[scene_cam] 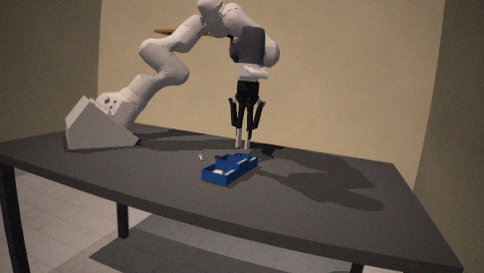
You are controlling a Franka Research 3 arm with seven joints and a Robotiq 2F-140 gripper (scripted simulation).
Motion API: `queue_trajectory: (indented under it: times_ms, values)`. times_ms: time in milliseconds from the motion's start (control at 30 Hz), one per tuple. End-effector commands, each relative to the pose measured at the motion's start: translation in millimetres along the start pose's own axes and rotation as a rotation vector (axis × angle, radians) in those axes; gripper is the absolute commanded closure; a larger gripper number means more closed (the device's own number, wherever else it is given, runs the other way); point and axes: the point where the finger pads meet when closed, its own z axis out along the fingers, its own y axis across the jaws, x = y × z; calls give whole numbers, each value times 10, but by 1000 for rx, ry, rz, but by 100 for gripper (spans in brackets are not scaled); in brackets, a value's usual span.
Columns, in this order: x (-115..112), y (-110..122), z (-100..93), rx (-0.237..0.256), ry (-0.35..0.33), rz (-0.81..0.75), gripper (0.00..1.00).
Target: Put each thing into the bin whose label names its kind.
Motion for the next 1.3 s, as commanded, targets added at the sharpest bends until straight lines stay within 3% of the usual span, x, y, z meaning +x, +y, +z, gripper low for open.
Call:
queue_trajectory:
  times_ms: [0,267,300,1267]
  values:
    - [6,1,-16,0,0,4,82]
    - [3,19,-16,0,0,4,82]
    - [3,19,-56,0,0,4,0]
    - [3,18,-1056,0,0,4,0]
